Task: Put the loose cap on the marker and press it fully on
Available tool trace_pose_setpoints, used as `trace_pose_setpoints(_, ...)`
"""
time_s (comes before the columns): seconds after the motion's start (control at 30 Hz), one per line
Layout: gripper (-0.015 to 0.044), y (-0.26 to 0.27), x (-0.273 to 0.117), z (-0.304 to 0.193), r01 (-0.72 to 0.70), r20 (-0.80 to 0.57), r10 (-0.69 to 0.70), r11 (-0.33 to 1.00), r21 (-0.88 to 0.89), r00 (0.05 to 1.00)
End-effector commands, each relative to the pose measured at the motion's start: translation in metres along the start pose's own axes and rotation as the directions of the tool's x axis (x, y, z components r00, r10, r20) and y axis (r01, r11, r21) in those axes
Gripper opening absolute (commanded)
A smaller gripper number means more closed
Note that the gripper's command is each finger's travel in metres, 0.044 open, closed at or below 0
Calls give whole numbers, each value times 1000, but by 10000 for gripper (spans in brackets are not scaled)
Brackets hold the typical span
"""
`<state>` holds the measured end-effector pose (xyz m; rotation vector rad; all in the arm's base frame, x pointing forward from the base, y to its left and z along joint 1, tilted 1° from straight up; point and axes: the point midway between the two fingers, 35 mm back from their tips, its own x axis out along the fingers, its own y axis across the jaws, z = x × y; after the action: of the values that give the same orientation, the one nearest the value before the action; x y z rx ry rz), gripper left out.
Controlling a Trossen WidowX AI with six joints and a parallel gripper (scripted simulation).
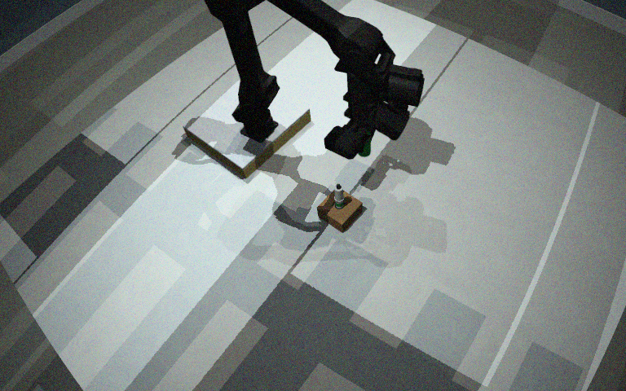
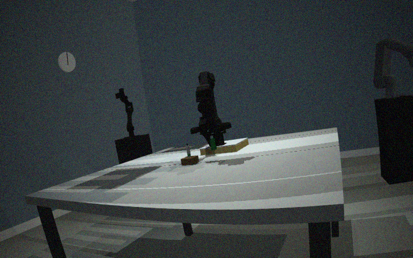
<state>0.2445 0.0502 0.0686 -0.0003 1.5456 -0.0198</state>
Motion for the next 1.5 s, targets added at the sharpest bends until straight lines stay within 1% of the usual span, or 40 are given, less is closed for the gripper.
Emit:
trace_pose_setpoints(0.0,0,0,-8,0,0,1,0,1000,0,1000)
trace_pose_setpoints(0.77,0,-61,-37,20,6,3,-6,1000,0,1000)
trace_pose_setpoints(1.47,0,-123,-66,21,13,3,-13,1000,0,1000)
